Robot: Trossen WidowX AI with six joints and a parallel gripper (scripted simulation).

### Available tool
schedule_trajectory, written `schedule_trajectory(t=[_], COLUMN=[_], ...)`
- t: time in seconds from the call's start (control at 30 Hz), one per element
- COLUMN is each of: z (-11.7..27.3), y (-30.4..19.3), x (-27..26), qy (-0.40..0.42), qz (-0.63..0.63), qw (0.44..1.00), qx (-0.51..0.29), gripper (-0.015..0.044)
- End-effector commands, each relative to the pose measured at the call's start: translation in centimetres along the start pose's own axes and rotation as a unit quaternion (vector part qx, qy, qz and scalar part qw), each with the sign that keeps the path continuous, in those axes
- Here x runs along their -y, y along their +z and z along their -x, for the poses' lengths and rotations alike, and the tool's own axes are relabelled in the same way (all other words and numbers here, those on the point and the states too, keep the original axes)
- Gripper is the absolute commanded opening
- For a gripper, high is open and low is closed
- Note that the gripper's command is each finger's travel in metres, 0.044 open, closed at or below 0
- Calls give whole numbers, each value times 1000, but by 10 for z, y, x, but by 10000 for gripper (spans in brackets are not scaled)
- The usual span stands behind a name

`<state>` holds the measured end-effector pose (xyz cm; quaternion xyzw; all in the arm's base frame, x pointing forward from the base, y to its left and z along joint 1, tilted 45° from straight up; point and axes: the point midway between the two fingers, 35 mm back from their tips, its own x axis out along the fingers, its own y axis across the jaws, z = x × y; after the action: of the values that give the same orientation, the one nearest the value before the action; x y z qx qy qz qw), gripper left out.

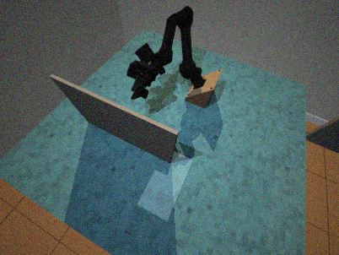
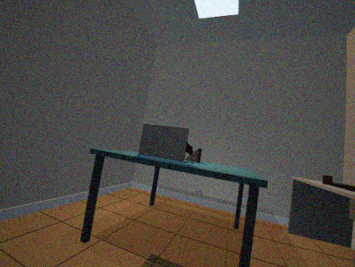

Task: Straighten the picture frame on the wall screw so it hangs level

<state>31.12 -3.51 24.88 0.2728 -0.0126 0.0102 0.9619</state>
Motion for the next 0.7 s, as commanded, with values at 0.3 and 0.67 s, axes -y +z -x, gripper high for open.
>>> schedule_trajectory(t=[0.3, 0.67], z=[49, 107], y=[9, 6], x=[-20, -35], qy=[-2, -4], qz=[13, 19], qw=[1000, 1000], qx=[-5, -9], gripper=[260, 260])
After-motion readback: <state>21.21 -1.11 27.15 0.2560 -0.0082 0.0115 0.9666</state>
